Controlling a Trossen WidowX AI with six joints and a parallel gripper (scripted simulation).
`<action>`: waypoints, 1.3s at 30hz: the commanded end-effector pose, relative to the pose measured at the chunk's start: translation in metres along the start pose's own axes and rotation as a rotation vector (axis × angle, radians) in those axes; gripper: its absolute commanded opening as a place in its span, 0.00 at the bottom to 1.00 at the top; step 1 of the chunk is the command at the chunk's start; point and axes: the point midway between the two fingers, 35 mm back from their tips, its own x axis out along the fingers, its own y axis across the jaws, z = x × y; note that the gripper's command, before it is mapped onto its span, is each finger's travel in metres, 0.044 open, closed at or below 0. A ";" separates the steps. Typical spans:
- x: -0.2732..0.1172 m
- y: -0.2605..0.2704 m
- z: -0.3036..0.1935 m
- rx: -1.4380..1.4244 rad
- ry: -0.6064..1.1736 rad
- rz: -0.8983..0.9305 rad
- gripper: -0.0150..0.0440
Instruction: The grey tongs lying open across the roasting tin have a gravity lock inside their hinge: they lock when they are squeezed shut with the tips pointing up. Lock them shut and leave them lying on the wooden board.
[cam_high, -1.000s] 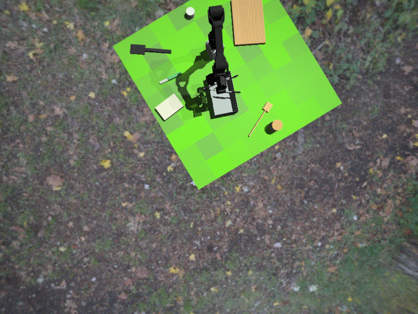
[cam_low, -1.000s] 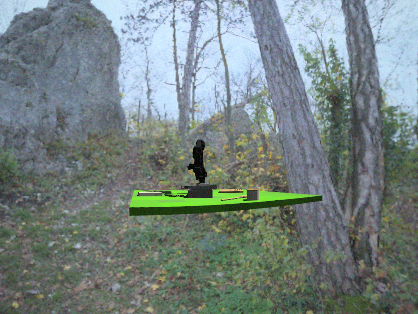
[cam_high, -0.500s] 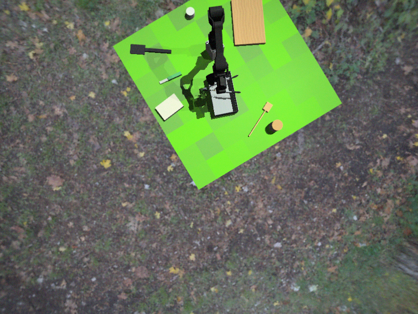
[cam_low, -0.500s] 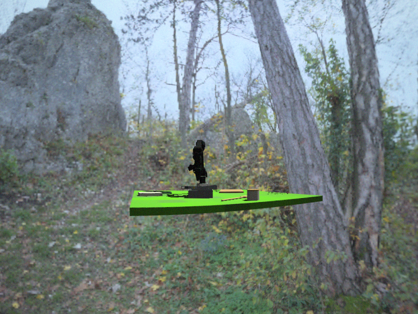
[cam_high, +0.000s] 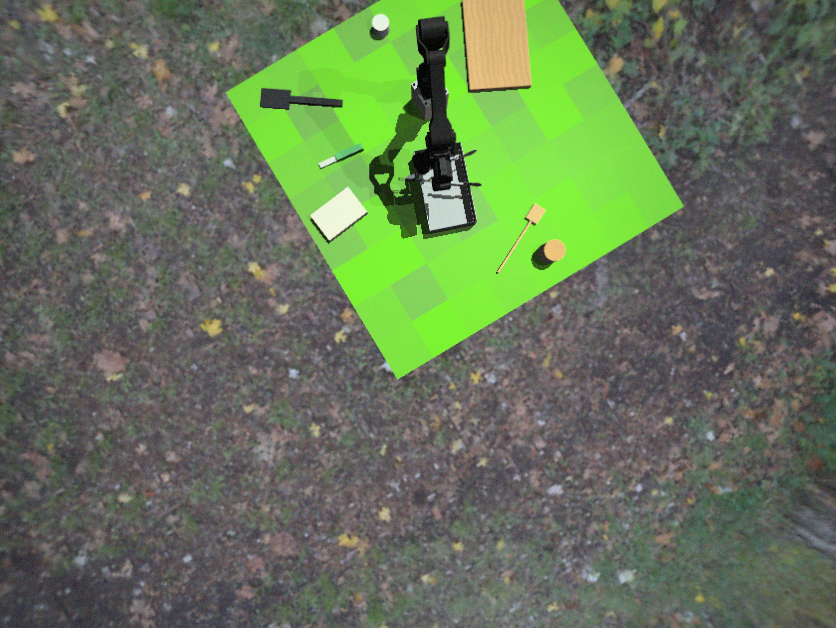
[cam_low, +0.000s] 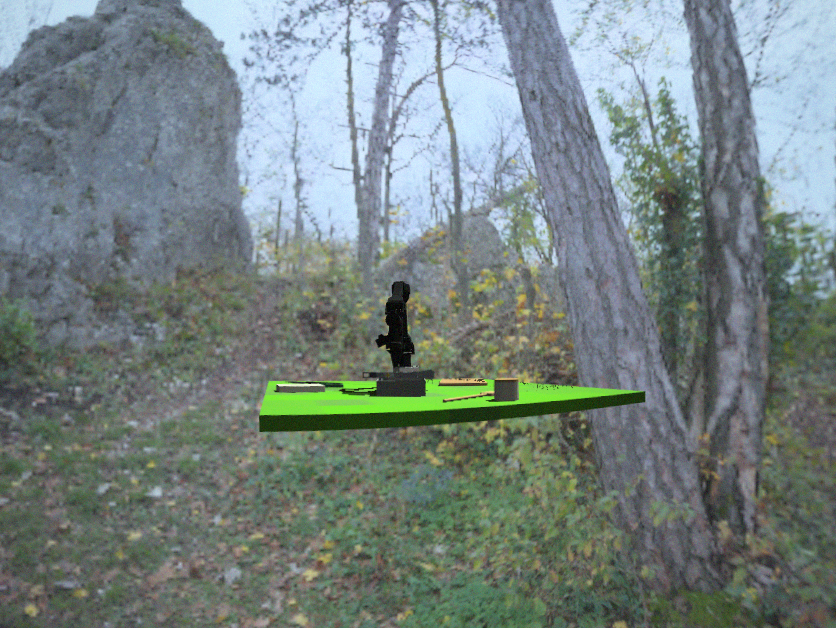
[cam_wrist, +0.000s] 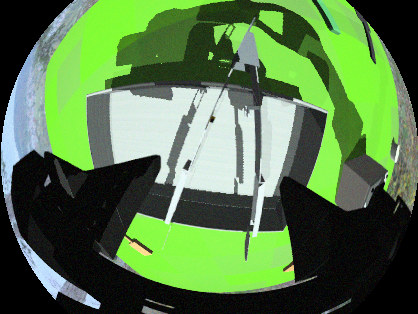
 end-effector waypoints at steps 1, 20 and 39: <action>0.009 0.000 -0.001 0.003 0.005 -0.004 1.00; 0.040 0.000 0.000 0.003 0.005 -0.004 1.00; 0.071 -0.004 0.000 0.003 0.004 -0.005 1.00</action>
